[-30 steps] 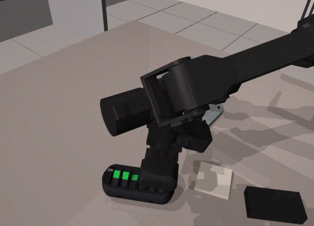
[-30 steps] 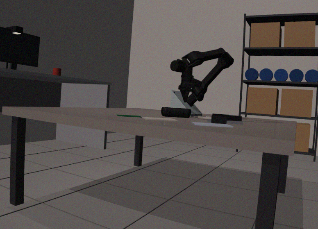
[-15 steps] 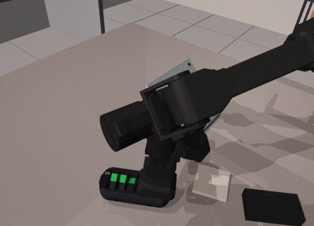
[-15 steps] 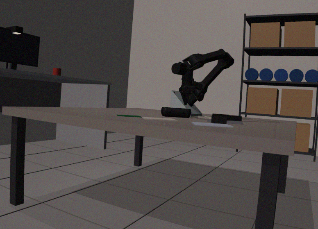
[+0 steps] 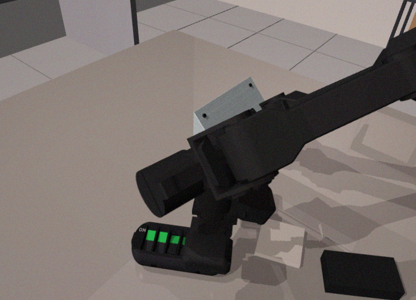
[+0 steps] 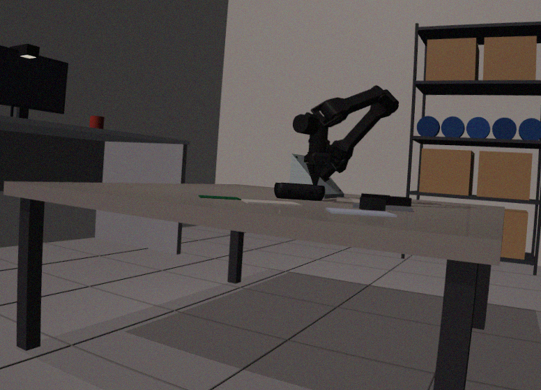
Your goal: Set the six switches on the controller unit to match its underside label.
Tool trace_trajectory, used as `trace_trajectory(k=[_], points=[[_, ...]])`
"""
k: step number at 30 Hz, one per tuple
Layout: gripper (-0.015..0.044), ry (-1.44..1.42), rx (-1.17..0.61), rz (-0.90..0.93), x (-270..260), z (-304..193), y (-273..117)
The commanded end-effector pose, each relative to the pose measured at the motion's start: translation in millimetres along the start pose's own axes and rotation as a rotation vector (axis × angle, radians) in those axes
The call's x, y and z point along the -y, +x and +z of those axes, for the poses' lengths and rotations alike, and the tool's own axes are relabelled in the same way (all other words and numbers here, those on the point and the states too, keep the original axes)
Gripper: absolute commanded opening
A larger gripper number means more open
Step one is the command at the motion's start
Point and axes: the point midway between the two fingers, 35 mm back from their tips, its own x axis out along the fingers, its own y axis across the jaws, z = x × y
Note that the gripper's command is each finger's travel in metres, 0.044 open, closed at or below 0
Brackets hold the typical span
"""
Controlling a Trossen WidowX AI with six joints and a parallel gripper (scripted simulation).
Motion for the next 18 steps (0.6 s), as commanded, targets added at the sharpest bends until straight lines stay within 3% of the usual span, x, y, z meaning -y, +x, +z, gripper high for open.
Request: trace_trajectory(k=[1,15,18], points=[[0.0000,0.008,0.006,-0.001,-1,1,7],[0.0000,0.008,0.006,-0.001,-1,1,7],[0.0000,0.006,0.002,0.001,-1,-1,-15]])
